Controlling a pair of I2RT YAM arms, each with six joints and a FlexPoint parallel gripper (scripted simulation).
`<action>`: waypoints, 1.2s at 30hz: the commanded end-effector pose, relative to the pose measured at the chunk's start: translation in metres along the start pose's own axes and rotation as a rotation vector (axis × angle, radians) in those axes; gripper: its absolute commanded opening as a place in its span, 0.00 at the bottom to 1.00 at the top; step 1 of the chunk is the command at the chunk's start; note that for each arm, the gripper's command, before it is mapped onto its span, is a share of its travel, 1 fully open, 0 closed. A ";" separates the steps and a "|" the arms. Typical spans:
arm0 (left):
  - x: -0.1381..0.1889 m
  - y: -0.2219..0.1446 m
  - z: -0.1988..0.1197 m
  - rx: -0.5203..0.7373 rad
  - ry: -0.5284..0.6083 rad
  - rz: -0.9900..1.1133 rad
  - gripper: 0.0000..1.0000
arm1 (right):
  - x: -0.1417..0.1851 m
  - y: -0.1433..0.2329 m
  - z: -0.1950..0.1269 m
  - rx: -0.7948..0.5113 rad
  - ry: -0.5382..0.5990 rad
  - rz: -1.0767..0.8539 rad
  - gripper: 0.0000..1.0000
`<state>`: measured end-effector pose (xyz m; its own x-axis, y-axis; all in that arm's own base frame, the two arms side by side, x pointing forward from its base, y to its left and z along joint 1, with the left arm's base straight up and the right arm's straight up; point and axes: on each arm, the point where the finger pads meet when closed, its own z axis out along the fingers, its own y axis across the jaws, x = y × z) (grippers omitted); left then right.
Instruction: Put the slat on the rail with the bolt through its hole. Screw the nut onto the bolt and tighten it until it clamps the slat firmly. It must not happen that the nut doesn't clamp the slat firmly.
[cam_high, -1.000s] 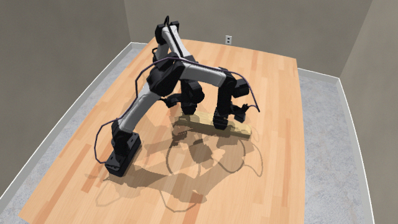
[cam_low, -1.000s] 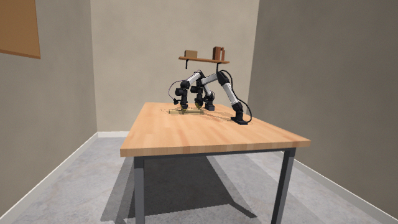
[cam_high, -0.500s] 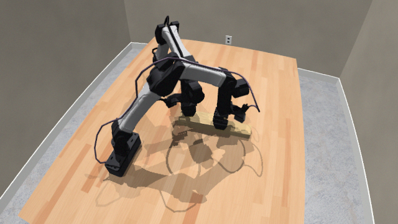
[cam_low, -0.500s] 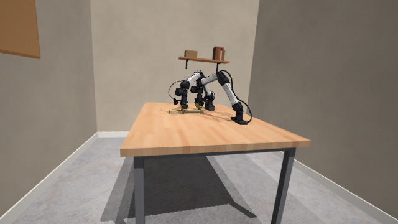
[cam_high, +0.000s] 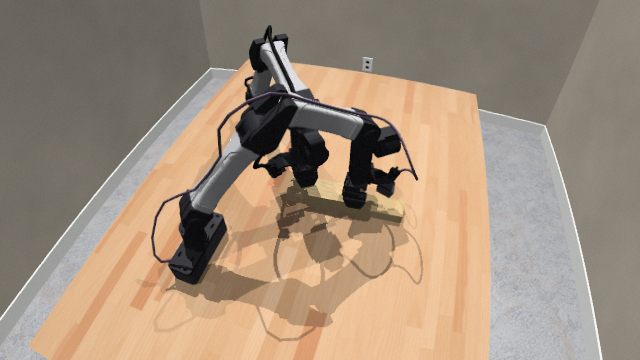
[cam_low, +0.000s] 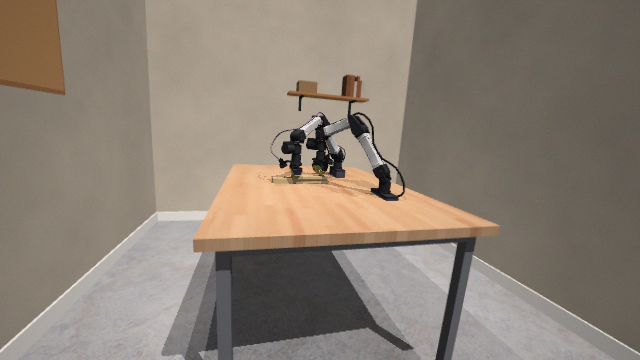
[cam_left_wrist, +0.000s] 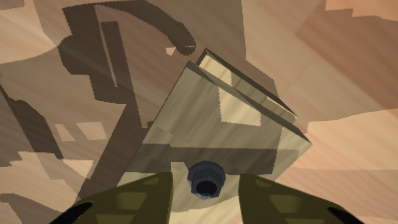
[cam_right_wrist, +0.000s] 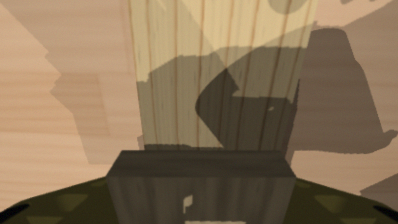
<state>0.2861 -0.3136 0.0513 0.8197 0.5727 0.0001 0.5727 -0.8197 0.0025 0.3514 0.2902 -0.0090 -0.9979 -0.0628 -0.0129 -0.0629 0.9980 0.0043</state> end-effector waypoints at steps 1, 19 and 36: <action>-0.001 0.003 -0.009 -0.014 0.000 -0.236 0.36 | -0.003 0.001 -0.005 -0.010 -0.013 0.002 0.67; 0.000 0.002 -0.011 -0.015 -0.002 -1.325 0.36 | -0.003 0.001 -0.005 -0.010 -0.013 0.002 0.67; 0.000 0.002 -0.012 -0.014 -0.007 -2.280 0.36 | -0.003 0.001 -0.005 -0.010 -0.013 0.002 0.67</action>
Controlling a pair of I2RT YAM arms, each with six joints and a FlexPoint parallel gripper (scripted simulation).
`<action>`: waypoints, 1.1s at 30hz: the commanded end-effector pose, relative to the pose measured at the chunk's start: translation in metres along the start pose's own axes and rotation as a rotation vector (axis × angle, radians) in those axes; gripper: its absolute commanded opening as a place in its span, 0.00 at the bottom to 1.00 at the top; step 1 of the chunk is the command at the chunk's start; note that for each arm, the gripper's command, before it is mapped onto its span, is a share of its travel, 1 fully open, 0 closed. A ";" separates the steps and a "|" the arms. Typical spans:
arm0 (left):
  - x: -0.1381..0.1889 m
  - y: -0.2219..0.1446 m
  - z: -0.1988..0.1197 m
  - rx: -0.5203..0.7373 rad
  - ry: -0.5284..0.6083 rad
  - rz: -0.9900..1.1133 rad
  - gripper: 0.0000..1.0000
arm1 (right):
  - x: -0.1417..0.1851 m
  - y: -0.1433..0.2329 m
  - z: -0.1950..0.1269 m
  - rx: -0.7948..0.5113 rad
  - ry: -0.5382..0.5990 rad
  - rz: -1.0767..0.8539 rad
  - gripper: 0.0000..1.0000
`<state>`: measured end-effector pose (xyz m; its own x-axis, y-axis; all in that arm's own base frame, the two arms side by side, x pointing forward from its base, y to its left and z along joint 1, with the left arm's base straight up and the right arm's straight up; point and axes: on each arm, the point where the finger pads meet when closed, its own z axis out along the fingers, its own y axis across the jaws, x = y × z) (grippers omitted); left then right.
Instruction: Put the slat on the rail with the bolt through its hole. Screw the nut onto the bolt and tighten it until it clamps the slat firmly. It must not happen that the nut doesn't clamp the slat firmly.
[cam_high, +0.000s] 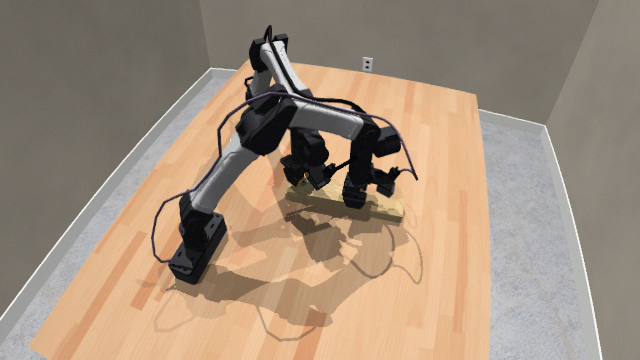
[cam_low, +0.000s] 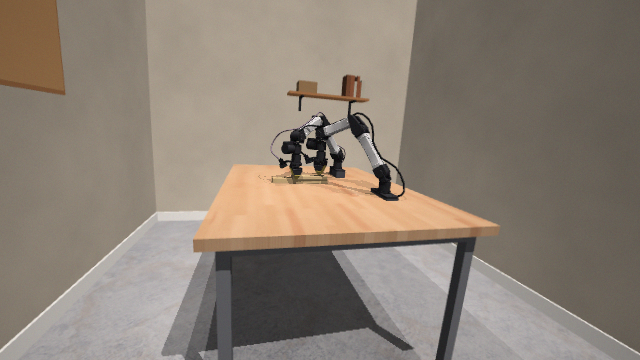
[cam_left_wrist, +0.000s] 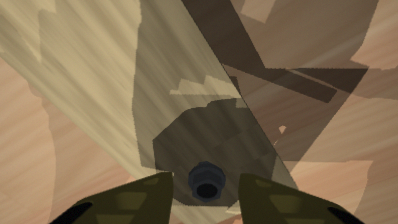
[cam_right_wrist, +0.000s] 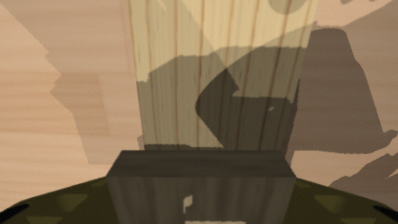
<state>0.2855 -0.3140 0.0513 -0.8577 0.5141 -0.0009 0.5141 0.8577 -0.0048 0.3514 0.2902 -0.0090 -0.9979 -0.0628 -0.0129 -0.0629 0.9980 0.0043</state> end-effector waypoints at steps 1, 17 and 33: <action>-0.002 0.000 -0.012 -0.004 -0.015 -0.346 0.36 | -0.003 0.001 -0.005 -0.010 -0.013 0.002 0.67; -0.002 0.000 -0.013 -0.004 -0.016 -0.968 0.36 | -0.003 0.001 -0.005 -0.010 -0.013 0.002 0.67; -0.002 -0.001 -0.013 -0.001 -0.013 -0.968 0.36 | -0.003 0.001 -0.005 -0.010 -0.013 0.002 0.67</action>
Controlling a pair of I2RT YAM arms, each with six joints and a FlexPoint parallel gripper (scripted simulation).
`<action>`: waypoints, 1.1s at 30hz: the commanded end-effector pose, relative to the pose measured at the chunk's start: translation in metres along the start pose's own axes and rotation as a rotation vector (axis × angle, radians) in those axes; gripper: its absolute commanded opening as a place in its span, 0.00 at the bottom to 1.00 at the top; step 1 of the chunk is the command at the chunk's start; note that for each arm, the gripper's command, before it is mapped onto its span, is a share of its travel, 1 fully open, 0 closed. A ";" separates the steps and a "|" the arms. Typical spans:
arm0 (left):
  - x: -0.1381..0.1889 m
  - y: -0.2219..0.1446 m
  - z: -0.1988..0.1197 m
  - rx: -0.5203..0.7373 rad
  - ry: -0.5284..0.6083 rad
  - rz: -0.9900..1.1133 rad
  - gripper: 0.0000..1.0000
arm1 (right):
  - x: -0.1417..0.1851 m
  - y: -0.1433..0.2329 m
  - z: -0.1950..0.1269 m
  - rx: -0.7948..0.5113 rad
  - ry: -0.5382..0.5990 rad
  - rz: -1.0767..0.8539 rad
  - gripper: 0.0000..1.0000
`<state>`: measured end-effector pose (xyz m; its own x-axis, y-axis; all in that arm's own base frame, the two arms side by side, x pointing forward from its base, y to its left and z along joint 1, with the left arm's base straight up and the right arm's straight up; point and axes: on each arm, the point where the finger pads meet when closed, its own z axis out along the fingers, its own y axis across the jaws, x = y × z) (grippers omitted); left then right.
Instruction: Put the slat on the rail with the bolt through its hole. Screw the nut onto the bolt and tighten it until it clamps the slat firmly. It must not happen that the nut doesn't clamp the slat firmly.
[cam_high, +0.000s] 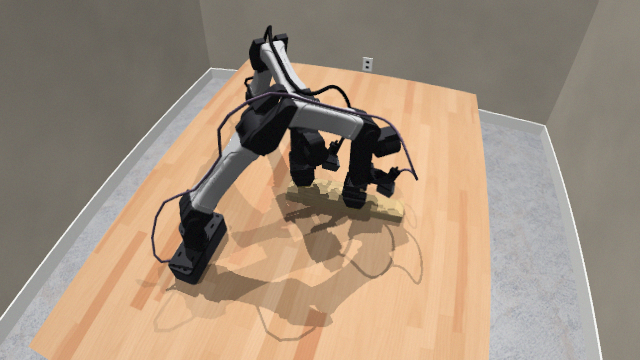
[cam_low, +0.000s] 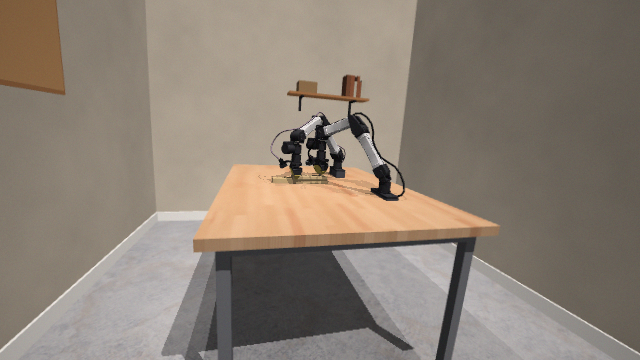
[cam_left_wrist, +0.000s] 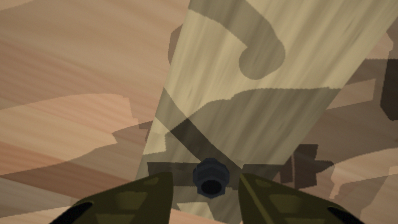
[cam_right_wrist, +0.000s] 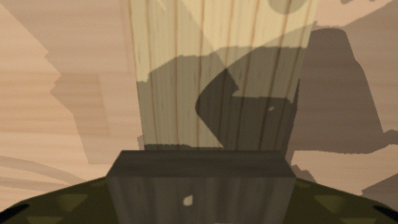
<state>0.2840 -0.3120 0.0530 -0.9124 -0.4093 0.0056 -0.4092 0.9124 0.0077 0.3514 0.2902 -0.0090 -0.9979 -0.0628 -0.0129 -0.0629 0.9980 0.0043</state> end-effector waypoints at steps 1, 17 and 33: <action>-0.001 -0.004 -0.011 0.016 -0.014 -0.004 0.36 | -0.003 0.001 -0.005 -0.010 -0.013 0.002 0.67; 0.000 -0.004 -0.007 0.017 -0.009 0.000 0.36 | -0.003 0.001 -0.005 -0.010 -0.013 0.002 0.67; -0.001 -0.004 -0.003 0.017 -0.009 0.000 0.36 | -0.003 0.001 -0.005 -0.010 -0.013 0.002 0.67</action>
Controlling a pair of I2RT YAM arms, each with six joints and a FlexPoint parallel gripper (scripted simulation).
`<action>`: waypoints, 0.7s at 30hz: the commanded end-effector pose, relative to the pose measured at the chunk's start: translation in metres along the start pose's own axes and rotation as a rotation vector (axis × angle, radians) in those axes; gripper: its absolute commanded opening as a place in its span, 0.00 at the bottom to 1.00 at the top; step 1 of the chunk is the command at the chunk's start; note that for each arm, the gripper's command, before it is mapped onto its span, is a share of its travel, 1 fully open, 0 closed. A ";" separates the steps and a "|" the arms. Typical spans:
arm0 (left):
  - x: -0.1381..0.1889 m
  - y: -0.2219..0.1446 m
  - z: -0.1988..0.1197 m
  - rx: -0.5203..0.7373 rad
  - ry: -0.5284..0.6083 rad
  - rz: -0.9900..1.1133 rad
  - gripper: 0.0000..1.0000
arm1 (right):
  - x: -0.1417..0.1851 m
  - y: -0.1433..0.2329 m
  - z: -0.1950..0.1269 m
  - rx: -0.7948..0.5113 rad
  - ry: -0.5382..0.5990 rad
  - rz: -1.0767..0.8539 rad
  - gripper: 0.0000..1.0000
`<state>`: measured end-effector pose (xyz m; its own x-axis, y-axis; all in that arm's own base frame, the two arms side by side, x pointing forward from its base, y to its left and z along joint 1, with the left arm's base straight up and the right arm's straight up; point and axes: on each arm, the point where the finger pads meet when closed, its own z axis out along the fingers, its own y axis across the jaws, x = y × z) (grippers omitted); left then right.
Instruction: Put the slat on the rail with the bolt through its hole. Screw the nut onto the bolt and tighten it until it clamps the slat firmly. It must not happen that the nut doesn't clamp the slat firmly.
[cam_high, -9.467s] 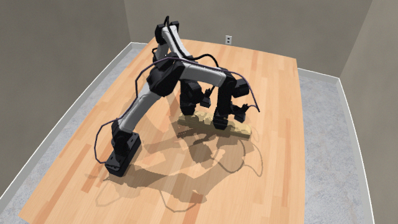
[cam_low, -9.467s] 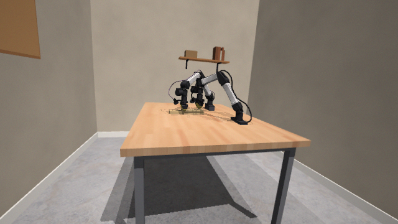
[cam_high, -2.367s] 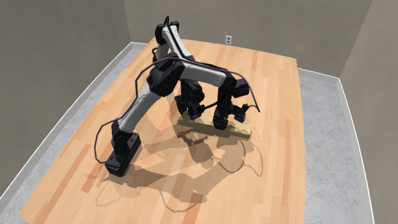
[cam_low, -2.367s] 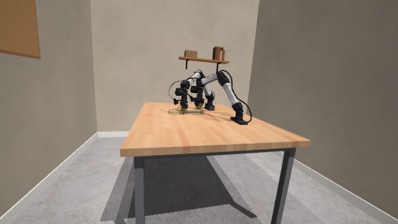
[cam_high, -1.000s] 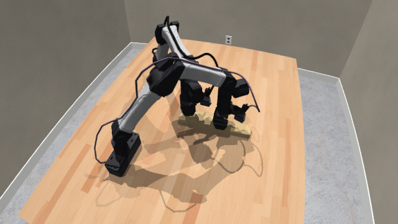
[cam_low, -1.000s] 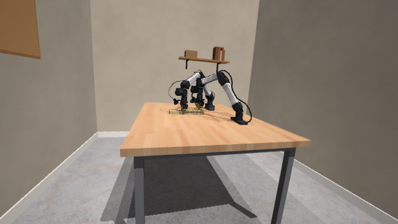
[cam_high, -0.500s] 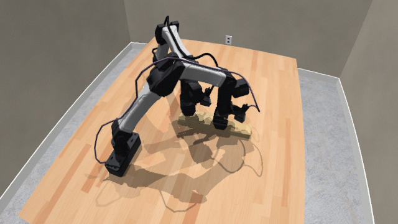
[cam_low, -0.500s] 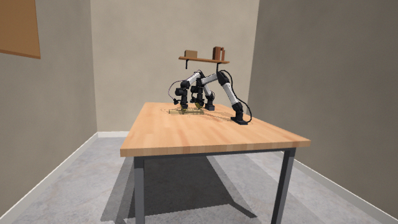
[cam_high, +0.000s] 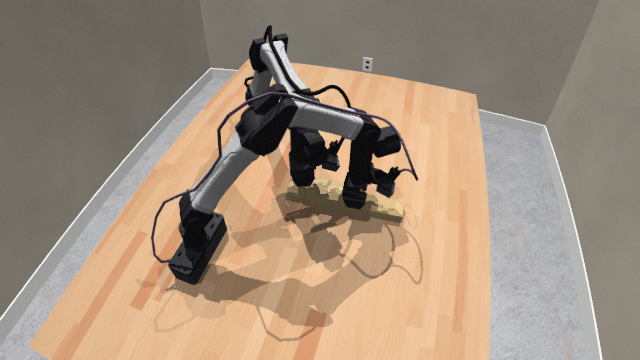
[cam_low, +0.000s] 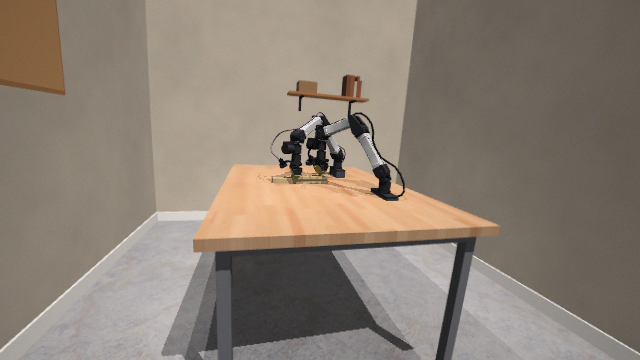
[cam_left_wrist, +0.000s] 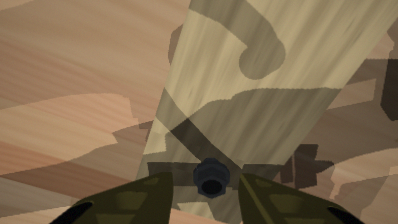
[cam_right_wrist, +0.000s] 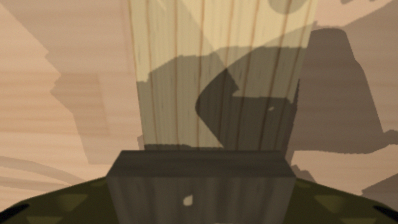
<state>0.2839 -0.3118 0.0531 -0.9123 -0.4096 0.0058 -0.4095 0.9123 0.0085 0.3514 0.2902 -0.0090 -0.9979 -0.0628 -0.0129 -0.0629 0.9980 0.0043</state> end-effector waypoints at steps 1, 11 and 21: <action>-0.001 -0.004 -0.002 0.017 -0.009 0.000 0.36 | -0.003 0.001 -0.005 -0.010 -0.013 0.002 0.67; -0.001 -0.004 0.000 0.017 -0.009 0.000 0.36 | -0.003 0.001 -0.005 -0.010 -0.013 0.002 0.67; -0.001 -0.004 0.002 0.017 -0.009 0.000 0.36 | -0.003 0.001 -0.005 -0.010 -0.013 0.002 0.67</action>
<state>0.2844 -0.3124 0.0531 -0.9123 -0.4096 0.0049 -0.4096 0.9123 0.0056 0.3514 0.2902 -0.0090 -0.9979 -0.0628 -0.0129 -0.0629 0.9980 0.0043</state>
